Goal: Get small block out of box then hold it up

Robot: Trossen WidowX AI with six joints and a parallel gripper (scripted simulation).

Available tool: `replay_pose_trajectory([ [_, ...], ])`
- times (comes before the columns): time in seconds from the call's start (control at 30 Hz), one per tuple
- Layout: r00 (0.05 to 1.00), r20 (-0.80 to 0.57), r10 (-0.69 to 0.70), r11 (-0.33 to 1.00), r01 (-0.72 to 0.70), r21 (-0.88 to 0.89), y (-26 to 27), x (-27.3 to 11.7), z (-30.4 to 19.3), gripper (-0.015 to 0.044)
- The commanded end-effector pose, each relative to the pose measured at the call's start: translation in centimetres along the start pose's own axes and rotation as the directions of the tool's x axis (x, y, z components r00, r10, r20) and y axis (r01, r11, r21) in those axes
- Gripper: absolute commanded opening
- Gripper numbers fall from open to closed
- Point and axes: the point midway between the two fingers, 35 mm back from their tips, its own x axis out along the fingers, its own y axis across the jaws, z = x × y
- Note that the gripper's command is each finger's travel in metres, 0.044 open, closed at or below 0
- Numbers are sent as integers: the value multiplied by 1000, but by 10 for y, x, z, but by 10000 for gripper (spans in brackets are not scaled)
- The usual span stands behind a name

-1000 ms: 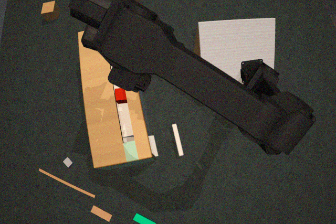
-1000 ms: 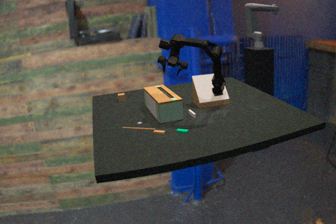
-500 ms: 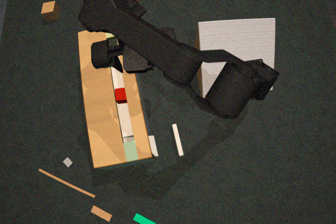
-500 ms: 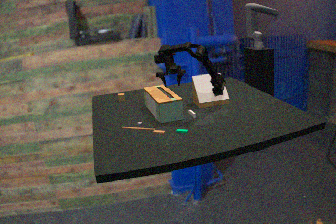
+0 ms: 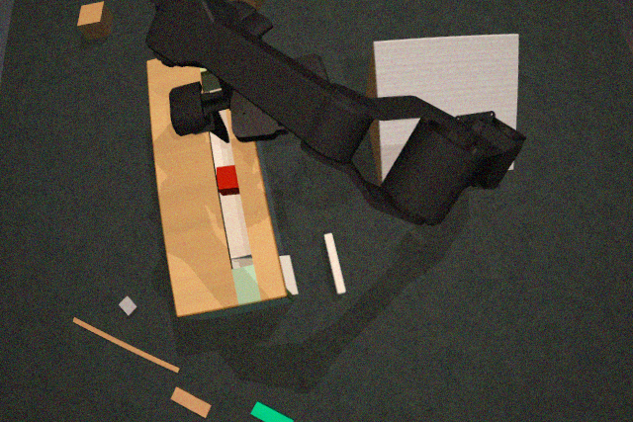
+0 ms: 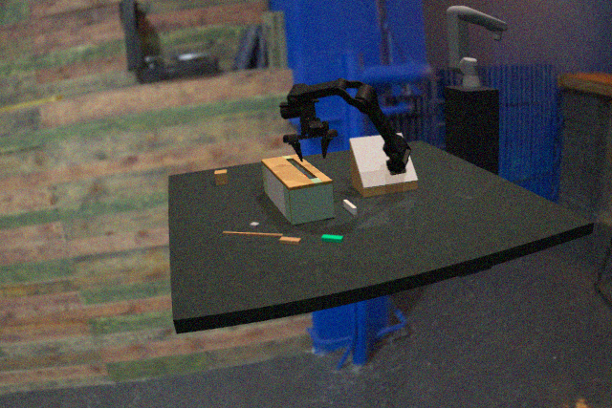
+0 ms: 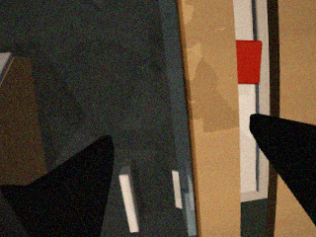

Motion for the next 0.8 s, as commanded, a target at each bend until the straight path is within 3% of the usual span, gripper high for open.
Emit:
replay_pose_trajectory([
  [0.0,1000,9,-1,1000,1,11,-1,7,-2,400],
  [0.77,1000,17,4,1000,-4,16,-6,44,-9,400],
])
